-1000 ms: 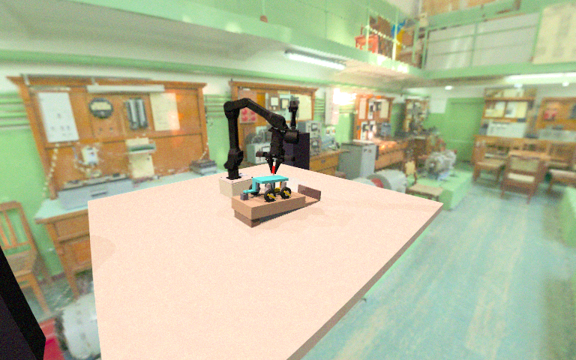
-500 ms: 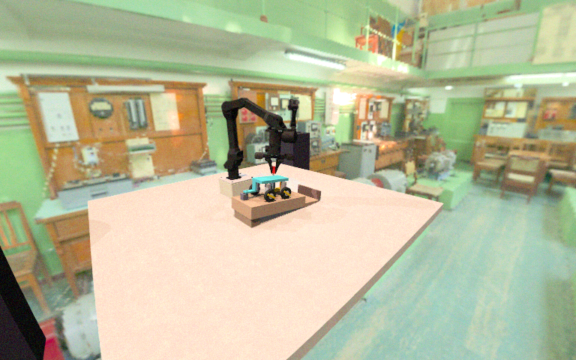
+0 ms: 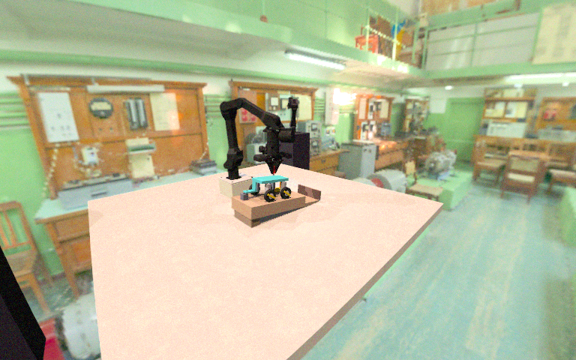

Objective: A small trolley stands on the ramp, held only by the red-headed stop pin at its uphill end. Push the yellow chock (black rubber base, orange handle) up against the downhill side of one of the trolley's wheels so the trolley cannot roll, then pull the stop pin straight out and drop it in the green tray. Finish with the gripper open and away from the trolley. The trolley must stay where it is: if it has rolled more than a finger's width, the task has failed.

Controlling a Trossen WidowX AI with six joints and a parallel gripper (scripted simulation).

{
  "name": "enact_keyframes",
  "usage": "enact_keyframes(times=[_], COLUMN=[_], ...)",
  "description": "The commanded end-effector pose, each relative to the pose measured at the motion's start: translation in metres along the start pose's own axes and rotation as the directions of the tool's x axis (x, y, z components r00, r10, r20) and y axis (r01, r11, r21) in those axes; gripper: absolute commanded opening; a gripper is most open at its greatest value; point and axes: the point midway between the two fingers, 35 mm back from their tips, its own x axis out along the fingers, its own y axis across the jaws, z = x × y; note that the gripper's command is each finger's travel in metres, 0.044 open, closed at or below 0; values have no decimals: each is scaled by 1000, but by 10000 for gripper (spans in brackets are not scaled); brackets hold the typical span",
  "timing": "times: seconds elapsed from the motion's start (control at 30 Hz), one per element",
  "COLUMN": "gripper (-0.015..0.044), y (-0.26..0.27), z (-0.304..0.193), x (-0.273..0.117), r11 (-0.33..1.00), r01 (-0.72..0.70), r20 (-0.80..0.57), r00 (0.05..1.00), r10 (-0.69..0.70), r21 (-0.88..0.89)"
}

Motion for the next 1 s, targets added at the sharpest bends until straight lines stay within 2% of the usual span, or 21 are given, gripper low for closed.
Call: enact_keyframes(times=[0.0,0.73,0.97], gripper=[0,0,0], y=[0,3,-2], z=[1,26,26], x=[0,20,37], r11=[994,987,973], r01=[25,36,171], r20=[5,16,42], r00=[1000,999,985], r10=[-24,-34,-167], r21=[-106,-158,-154])
